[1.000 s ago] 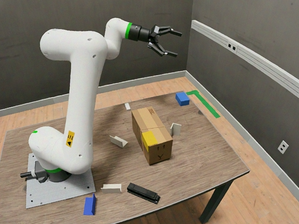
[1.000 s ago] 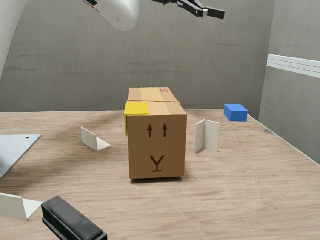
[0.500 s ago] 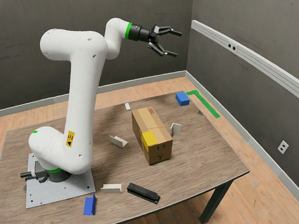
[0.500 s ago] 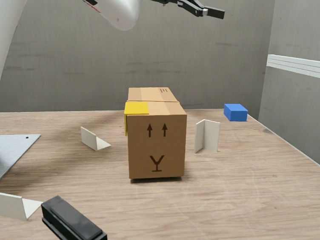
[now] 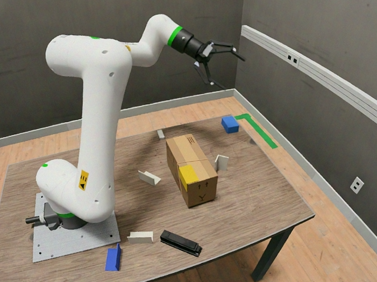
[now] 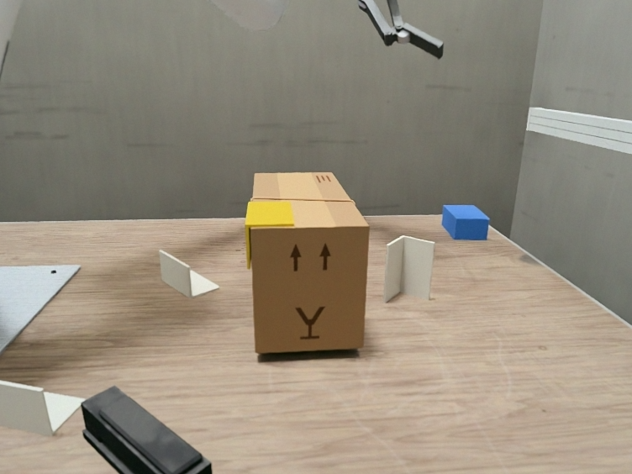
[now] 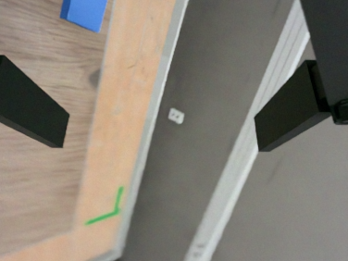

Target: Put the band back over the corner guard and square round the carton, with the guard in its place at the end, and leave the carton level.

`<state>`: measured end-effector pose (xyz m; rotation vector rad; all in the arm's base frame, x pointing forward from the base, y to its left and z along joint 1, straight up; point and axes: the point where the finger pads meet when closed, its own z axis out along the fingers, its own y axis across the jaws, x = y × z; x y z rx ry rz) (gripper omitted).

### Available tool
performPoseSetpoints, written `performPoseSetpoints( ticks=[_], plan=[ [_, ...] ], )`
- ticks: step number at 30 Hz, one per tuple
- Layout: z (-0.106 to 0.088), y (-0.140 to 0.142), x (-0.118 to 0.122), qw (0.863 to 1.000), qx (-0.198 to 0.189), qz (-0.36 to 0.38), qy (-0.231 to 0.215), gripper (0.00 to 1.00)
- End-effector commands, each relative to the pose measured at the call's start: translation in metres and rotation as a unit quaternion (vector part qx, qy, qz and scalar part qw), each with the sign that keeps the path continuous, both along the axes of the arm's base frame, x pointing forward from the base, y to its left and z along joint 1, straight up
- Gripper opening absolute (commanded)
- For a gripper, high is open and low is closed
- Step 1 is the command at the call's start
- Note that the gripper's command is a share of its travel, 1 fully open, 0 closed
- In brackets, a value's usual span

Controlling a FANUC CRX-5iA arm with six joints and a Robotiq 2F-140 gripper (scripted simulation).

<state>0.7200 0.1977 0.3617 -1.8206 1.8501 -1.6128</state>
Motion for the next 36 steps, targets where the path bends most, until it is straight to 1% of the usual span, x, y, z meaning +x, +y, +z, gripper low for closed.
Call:
performPoseSetpoints(
  ticks=[1,2,5,9,12,16,18,19,21,24,28,33,35,36],
  plan=[
    [-0.007,-0.043,-0.012,0.997,0.058,-0.054,0.006,1.0],
    [-0.018,-0.075,-0.026,0.989,0.106,-0.102,0.009,1.0],
    [-0.028,-0.102,-0.041,0.978,0.147,-0.145,0.011,1.0],
    [-0.045,-0.139,-0.068,0.955,0.208,-0.209,0.014,1.0],
    [-0.059,-0.164,-0.092,0.933,0.252,-0.257,0.017,1.0],
    [-0.078,-0.192,-0.129,0.897,0.307,-0.318,0.02,1.0],
    [-0.078,-0.192,-0.129,0.897,0.307,-0.318,0.02,1.0],
    [-0.09,-0.203,-0.153,0.866,0.345,-0.361,0.022,1.0],
    [-0.095,-0.207,-0.166,0.848,0.365,-0.384,0.024,1.0],
    [-0.105,-0.211,-0.189,0.812,0.399,-0.424,0.027,1.0],
    [-0.115,-0.211,-0.219,0.761,0.442,-0.475,0.033,1.0],
    [-0.124,-0.203,-0.255,0.691,0.488,-0.532,0.042,1.0],
    [-0.124,-0.203,-0.255,0.691,0.488,-0.532,0.042,1.0],
    [-0.127,-0.198,-0.267,0.664,0.503,-0.551,0.045,1.0]
  ],
)
